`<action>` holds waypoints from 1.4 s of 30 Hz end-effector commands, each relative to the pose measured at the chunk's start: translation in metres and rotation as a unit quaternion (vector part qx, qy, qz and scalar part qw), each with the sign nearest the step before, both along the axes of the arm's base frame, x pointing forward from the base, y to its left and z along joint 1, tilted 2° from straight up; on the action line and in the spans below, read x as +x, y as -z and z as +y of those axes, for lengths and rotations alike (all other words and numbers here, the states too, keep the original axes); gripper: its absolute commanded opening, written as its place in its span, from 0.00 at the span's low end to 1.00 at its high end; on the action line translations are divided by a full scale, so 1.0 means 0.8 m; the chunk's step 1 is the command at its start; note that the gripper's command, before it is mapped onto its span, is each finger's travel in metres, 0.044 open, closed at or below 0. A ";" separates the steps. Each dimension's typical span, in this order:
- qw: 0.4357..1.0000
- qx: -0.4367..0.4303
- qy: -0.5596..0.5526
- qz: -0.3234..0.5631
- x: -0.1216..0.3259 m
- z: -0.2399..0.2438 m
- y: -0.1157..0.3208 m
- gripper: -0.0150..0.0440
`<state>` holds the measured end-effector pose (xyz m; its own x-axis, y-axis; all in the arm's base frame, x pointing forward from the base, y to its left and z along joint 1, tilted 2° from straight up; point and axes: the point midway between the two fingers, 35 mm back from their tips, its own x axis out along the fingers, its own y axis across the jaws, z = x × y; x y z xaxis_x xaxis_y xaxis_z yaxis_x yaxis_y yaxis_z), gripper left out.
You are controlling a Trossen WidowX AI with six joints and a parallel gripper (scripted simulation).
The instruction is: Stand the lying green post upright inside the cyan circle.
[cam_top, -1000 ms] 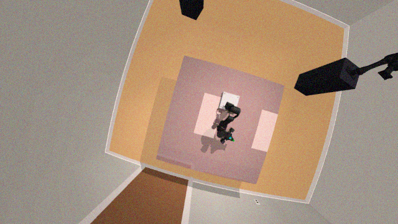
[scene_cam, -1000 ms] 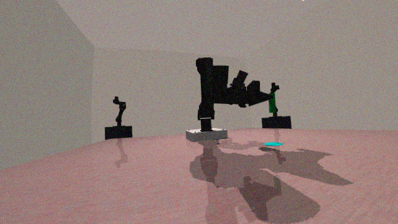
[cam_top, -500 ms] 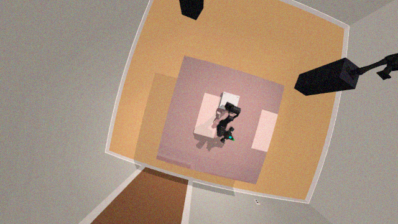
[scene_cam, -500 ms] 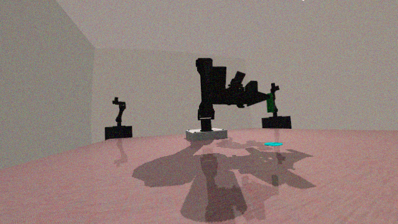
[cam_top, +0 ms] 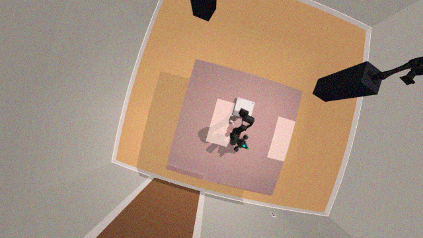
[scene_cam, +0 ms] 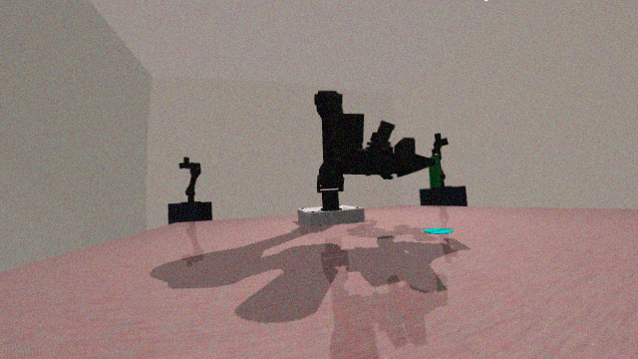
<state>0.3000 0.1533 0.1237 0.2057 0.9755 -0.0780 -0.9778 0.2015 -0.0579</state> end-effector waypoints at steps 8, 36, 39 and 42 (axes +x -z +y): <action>1.000 0.001 -0.001 0.001 0.004 0.000 0.039 0.29; 1.000 0.000 0.000 0.003 0.000 0.002 0.117 0.29; 1.000 0.000 0.000 0.003 0.000 0.002 0.117 0.29; 1.000 0.000 0.000 0.003 0.000 0.002 0.117 0.29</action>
